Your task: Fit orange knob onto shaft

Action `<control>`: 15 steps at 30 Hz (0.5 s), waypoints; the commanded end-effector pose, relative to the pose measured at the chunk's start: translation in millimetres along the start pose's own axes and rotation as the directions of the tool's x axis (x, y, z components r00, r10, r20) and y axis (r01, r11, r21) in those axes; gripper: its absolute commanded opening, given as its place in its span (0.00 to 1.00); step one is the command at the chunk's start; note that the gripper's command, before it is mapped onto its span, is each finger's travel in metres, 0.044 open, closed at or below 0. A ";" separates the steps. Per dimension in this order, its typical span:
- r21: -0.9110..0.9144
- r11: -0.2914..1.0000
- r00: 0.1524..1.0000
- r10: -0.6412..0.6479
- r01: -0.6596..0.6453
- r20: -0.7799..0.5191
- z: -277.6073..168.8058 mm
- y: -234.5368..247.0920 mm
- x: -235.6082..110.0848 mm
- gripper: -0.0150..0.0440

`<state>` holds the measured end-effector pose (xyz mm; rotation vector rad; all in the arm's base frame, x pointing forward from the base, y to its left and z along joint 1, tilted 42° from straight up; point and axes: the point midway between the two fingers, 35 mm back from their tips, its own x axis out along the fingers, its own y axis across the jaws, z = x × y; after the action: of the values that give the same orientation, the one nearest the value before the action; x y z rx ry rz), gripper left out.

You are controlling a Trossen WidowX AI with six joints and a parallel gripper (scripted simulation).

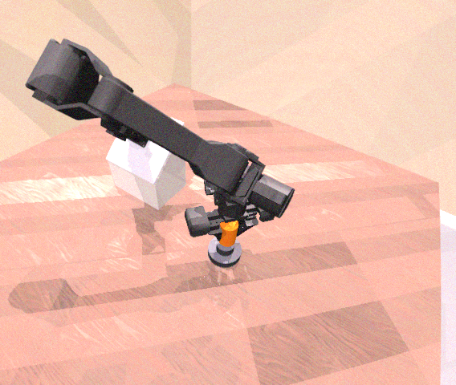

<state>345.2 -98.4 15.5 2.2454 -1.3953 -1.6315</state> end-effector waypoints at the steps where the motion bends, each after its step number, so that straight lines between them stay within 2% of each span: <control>1: -0.118 0.993 1.000 -0.002 0.001 -0.002 2.3 -0.2 -1.7 0.25; 15: -0.129 0.992 1.000 -0.002 0.001 -0.002 2.4 0.6 -1.0 0.25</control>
<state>340.8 -97.1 13.9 2.1727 -1.2567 -1.6727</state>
